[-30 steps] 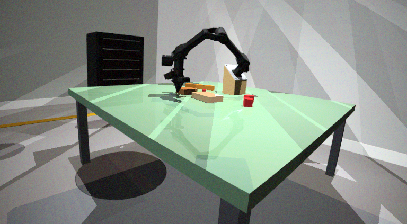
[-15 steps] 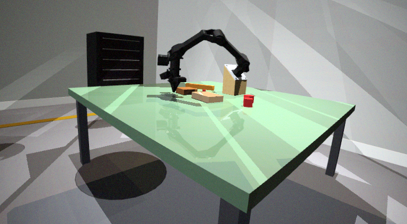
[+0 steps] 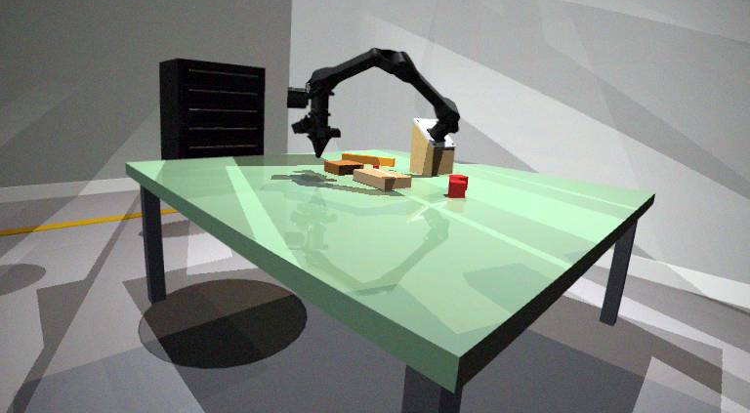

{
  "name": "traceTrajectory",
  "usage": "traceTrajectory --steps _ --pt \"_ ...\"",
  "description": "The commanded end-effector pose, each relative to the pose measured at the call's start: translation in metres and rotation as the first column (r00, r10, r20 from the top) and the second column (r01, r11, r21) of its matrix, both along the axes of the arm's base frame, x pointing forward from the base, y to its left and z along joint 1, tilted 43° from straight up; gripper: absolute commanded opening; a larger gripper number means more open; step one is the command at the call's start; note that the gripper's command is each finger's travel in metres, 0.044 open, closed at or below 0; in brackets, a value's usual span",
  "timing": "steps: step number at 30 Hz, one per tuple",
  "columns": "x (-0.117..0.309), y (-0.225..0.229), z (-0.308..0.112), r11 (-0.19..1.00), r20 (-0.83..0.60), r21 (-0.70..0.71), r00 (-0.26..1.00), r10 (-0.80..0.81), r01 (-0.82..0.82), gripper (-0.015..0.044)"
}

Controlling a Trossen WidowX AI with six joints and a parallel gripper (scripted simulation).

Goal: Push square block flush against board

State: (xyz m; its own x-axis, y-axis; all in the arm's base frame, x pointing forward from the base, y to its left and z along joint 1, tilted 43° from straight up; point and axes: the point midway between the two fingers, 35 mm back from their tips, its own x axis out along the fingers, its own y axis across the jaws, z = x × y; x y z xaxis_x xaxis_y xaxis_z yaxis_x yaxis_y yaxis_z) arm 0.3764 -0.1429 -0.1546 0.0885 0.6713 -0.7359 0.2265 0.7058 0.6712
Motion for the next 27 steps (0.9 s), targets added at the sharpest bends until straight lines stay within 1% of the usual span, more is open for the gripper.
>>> traceTrajectory --steps 1,4,9,14,20,27 --pt "0.004 -0.005 0.010 1.000 0.013 -0.013 1.000 0.011 -0.011 0.0000" --pt "0.000 -0.009 0.006 1.000 -0.002 -0.006 1.000 -0.026 0.026 0.0000" --pt "-0.011 -0.015 0.001 0.989 -0.114 -0.002 0.983 -0.147 0.147 0.0000" --pt "-0.024 -0.020 -0.005 0.962 -0.228 -0.012 0.936 -0.267 0.271 0.0000" --pt "-0.039 -0.026 -0.011 0.911 -0.357 -0.043 0.845 -0.398 0.411 0.0000" --pt "-0.057 -0.032 -0.018 0.826 -0.491 -0.102 0.694 -0.526 0.554 0.0000"
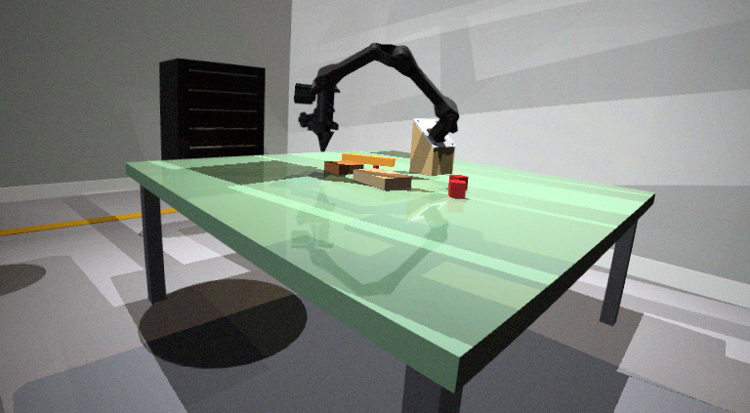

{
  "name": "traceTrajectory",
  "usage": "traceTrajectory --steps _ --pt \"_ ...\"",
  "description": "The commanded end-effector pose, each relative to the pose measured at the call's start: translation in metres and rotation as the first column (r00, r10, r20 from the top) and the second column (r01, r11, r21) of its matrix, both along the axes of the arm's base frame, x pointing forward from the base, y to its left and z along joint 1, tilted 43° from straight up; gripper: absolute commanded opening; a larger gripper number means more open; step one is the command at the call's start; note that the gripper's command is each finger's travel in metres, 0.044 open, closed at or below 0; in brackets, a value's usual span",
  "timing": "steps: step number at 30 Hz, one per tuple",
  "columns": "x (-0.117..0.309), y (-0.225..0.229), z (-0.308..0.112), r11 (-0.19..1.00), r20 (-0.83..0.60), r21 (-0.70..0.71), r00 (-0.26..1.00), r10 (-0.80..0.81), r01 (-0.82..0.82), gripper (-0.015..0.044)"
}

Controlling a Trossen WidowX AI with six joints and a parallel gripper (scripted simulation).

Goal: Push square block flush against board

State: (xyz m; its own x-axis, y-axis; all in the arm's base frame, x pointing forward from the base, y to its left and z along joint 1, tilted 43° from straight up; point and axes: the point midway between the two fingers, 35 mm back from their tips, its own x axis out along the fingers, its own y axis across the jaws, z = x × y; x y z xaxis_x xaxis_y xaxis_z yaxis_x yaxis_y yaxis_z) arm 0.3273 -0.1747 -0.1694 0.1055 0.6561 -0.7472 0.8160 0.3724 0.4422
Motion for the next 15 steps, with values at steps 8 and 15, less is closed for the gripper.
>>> traceTrajectory --steps 8,15 --pt "-0.028 -0.005 -0.010 0.968 -0.238 0.003 0.940 -0.243 0.251 0.0000" --pt "-0.047 -0.007 -0.015 0.909 -0.388 -0.030 0.833 -0.394 0.416 0.0000"
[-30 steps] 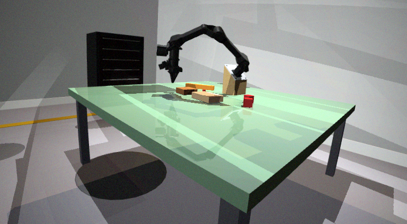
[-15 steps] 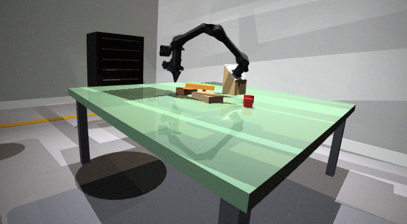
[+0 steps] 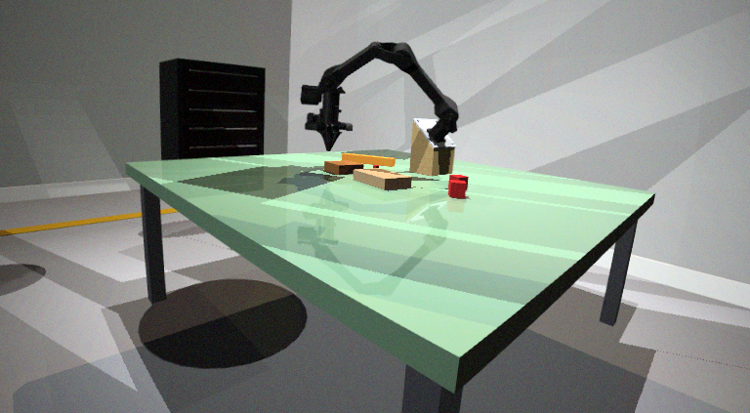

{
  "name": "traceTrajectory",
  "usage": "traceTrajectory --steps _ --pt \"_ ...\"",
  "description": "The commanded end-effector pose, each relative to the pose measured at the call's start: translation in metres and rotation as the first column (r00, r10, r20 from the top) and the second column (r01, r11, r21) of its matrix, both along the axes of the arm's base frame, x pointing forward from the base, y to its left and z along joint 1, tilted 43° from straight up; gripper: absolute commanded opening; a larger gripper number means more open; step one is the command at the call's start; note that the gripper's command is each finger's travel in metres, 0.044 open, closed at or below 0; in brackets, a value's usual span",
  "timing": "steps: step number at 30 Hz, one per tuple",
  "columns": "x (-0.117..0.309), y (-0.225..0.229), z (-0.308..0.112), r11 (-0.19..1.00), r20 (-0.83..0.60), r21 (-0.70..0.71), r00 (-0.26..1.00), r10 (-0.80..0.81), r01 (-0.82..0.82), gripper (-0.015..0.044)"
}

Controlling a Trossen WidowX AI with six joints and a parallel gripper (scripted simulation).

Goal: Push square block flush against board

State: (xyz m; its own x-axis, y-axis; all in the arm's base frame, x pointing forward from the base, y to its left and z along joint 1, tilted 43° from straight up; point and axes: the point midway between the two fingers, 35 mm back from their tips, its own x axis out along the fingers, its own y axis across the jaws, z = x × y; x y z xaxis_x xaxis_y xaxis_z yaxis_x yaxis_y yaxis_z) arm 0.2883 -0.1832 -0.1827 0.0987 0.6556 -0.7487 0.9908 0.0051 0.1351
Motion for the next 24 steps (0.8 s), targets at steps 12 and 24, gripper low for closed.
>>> traceTrajectory --steps 12,24 --pt "-0.023 0.008 -0.016 0.977 -0.203 0.008 0.957 -0.206 0.212 0.0000" --pt "-0.019 0.039 -0.046 0.977 -0.203 0.011 0.957 -0.206 0.212 0.0000"
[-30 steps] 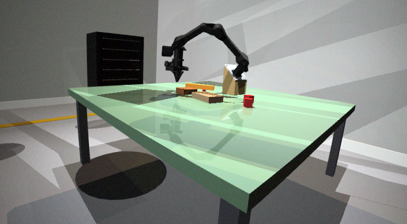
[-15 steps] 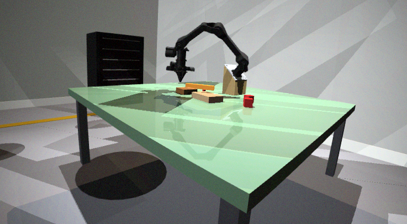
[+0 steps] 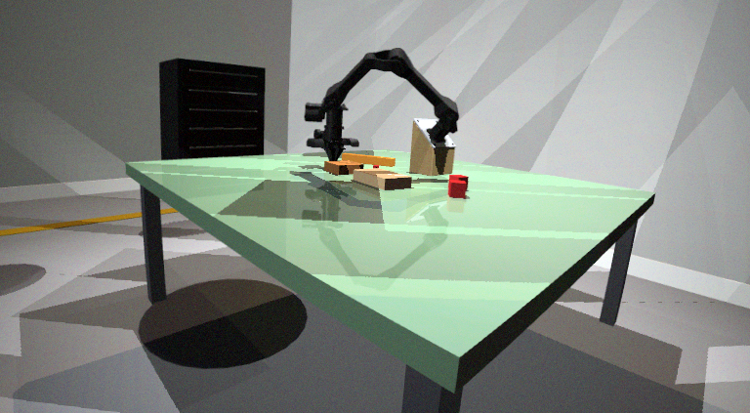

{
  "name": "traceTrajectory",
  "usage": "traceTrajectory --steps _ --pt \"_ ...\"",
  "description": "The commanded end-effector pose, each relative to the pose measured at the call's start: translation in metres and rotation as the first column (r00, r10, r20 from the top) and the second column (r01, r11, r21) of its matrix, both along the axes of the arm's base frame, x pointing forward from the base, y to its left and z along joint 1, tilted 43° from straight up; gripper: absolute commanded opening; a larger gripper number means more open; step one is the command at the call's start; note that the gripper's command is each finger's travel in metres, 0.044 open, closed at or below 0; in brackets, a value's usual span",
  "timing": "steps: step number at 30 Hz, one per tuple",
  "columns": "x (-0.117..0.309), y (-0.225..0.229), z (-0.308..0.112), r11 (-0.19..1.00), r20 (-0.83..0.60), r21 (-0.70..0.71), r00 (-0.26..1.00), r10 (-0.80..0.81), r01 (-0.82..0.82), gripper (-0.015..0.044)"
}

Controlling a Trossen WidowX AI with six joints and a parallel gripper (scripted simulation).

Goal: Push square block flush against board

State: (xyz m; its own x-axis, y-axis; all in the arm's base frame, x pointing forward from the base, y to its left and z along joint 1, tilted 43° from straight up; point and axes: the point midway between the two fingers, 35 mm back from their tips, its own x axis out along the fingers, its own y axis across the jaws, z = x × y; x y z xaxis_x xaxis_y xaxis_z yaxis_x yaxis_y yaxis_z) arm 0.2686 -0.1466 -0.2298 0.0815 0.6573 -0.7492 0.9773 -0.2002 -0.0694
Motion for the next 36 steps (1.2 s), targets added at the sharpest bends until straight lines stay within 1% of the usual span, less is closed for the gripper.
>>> traceTrajectory --steps 1,36 --pt "0.001 0.003 0.002 1.000 0.002 0.005 1.000 -0.006 0.006 0.0000" --pt "0.015 0.038 0.035 1.000 0.001 0.006 1.000 -0.007 0.007 0.0000"
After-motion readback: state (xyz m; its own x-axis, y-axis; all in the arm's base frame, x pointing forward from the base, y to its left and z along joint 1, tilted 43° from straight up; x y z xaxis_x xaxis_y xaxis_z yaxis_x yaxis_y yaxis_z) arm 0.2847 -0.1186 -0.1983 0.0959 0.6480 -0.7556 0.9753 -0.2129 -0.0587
